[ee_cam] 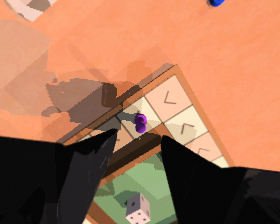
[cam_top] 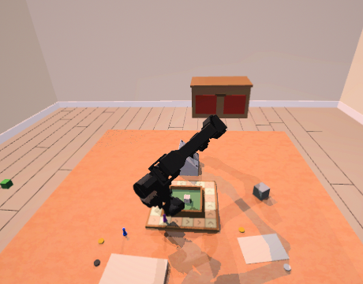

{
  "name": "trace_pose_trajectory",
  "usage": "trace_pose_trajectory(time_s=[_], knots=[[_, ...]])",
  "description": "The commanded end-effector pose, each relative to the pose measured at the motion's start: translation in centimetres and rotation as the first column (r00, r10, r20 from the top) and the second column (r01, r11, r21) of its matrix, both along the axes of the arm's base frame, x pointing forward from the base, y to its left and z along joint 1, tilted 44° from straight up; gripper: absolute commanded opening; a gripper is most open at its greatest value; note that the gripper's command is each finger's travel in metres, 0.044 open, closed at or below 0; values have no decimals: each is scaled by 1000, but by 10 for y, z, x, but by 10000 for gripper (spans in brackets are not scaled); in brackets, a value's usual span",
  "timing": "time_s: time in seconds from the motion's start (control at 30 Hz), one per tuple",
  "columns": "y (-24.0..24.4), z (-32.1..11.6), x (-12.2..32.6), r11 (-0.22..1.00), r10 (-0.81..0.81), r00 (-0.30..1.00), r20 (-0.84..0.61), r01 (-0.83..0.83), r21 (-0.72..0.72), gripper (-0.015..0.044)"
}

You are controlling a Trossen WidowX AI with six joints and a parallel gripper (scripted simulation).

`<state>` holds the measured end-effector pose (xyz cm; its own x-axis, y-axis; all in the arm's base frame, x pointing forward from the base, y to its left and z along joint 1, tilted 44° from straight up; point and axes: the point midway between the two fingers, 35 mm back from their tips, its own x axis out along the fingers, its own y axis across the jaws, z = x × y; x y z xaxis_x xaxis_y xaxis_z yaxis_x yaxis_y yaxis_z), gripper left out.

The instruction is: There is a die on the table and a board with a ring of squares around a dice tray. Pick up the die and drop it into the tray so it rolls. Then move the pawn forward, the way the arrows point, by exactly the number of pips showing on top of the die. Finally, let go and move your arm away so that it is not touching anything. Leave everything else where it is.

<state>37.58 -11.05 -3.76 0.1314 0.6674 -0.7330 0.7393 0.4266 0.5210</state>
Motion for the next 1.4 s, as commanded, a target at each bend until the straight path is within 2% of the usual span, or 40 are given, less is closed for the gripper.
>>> trace_pose_trajectory(time_s=[0.0, 0.8, 1.0, 1.2, 1.37], knots=[[4, -5, -1, 1000, -5, 1000, -6, 5, 7, 200], [29, -31, 4, 1000, -5, 1000, -6, 5, 9, 200], [29, -31, 4, 1000, -5, 1000, -6, 5, 9, 43], [29, -31, 4, 1000, -5, 1000, -6, 5, 9, 3], [17, -21, 4, 1000, -6, 1000, -6, 6, 6, 0]])
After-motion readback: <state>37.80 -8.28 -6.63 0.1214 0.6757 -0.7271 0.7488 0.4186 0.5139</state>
